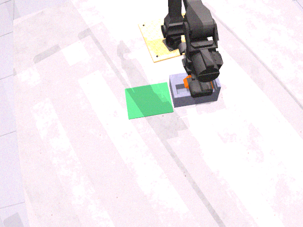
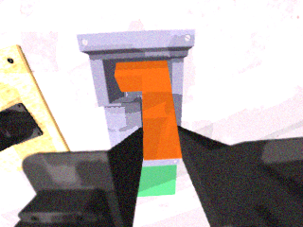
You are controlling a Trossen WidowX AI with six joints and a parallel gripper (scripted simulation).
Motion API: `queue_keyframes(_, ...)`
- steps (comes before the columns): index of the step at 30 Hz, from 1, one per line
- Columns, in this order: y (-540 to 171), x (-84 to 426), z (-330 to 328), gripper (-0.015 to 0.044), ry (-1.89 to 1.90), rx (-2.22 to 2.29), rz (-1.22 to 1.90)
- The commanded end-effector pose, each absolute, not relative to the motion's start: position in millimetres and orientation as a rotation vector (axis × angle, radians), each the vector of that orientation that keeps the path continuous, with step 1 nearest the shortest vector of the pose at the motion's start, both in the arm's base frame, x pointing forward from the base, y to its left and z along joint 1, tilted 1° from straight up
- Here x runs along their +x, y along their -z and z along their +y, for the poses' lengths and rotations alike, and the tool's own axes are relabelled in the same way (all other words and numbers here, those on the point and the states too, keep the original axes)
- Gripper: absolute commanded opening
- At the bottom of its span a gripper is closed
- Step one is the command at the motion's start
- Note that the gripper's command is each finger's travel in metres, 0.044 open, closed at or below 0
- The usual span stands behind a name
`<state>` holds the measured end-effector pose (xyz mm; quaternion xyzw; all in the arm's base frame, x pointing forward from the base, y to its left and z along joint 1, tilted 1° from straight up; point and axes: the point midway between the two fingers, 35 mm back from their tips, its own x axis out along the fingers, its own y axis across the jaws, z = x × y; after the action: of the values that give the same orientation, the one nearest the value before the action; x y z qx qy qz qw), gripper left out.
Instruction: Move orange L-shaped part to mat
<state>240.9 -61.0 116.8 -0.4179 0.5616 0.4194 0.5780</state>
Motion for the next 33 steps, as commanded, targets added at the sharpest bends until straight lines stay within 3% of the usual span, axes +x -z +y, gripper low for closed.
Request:
queue_keyframes(1,-124.1,240.5,-61.6,0.0000,-0.981,-0.982,1.316)
queue_keyframes(33,-175.2,239.5,-62.3,0.0000,-0.982,-0.982,1.317)
